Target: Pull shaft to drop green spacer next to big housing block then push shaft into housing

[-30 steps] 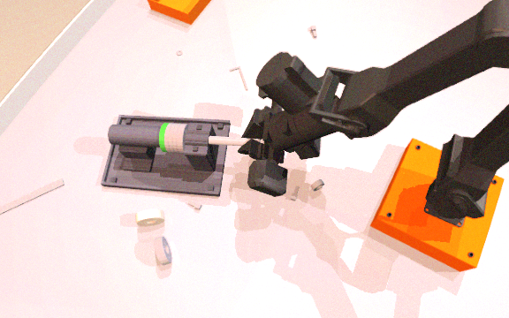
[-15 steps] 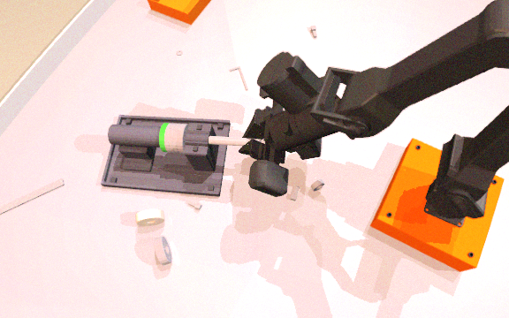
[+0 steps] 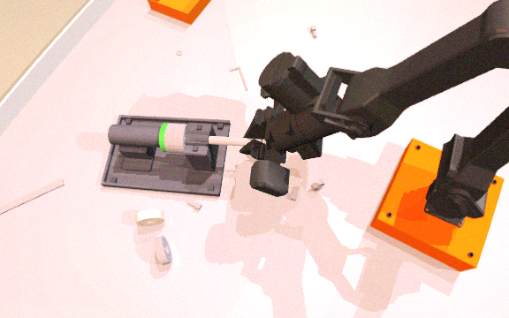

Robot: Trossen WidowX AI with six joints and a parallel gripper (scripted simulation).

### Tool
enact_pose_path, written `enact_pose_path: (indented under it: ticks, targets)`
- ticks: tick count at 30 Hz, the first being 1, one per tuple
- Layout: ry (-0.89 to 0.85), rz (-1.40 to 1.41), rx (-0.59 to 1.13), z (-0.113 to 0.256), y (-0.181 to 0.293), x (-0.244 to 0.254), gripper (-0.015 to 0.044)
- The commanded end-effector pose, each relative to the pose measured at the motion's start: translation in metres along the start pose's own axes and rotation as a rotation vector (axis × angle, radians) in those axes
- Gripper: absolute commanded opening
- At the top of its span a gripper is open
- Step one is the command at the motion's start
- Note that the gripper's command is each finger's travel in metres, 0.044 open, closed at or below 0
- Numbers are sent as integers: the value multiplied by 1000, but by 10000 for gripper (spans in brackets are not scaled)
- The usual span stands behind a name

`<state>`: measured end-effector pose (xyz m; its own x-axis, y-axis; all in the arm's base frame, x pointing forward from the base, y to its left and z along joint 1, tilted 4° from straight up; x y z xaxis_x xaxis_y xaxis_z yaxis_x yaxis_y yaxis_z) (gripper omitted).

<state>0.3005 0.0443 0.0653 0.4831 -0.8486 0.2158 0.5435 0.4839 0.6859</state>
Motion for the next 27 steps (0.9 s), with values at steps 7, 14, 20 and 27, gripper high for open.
enact_pose_path:
  ticks: [7,14,20,27]
  targets:
    - [2,3,1,1,-1,0,0]
    - [2,3,1,2,-2,0,0]
    - [2,3,0,2,-2,0,0]
    - [2,3,0,2,-2,-1,0]
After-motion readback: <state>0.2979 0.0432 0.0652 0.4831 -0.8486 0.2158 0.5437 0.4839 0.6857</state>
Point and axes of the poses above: the point midway between the two fingers, 35 mm back from their tips, its own z axis back along the fingers, its own x axis across the jaws, y = z × x, the point moved 4 cm from there along z, back along the fingers, and after that the axes turned 12 degrees about z, right-handed, at the moved point
